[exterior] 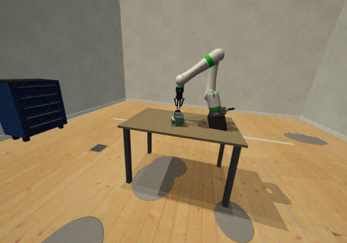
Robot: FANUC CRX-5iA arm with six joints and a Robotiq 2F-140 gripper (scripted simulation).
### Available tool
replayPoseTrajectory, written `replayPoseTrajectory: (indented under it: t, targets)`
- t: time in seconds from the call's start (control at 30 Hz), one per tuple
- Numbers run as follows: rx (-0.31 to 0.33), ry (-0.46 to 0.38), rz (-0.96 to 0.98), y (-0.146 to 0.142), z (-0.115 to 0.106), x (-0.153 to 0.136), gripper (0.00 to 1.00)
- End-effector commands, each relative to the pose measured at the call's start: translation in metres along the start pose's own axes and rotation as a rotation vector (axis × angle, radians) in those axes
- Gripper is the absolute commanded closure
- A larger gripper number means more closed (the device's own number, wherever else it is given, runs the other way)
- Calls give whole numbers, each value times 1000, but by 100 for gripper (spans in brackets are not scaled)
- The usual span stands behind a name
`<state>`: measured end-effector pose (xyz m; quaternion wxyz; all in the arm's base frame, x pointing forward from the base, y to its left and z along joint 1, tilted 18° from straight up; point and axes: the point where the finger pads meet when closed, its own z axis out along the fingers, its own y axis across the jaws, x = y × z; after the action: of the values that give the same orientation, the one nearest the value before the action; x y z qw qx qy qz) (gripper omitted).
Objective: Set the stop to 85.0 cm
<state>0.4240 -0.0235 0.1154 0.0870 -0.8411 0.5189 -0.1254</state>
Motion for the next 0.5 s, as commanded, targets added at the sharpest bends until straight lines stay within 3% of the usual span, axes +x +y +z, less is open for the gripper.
replayPoseTrajectory:
  t: [0.0,0.47]
  targets:
    - [1,0,0,-2,-1,0,96]
    - [1,0,0,-9,-2,0,96]
